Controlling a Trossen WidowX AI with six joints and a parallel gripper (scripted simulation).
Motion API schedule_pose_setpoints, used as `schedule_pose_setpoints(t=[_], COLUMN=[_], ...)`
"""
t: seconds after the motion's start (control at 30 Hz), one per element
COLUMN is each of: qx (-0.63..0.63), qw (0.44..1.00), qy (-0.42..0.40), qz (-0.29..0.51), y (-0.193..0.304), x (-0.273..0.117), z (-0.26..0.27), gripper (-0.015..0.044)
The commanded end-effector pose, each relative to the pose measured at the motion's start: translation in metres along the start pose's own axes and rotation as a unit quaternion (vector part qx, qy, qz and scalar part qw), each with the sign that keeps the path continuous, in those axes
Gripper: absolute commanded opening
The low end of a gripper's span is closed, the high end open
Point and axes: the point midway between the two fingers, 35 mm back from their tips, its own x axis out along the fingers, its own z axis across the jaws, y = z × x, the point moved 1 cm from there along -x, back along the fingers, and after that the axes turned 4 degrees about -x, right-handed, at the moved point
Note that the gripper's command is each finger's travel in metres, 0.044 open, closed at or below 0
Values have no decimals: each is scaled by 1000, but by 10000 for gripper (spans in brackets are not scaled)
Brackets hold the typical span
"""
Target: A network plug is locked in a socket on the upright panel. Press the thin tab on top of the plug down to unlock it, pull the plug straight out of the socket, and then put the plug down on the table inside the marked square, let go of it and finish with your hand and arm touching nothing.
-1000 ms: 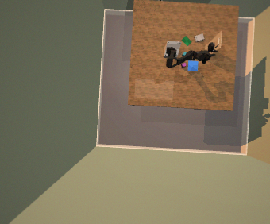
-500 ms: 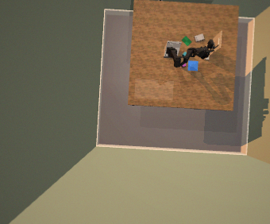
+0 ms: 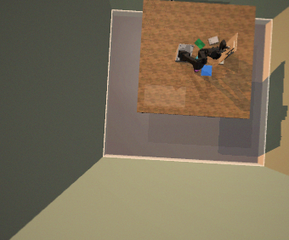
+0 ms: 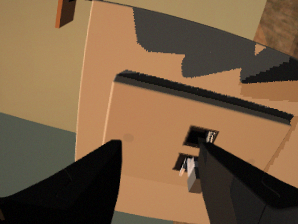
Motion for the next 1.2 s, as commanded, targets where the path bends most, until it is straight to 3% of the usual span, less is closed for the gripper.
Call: schedule_pose_setpoints(t=[0.0,0.47,1.17], qx=[25,74,88], qw=[1000,997,996], qy=[6,11,5], qz=[10,25,23], y=[19,50,45], x=[-5,-15,15], z=[-7,-18,-20], gripper=[156,156,156])
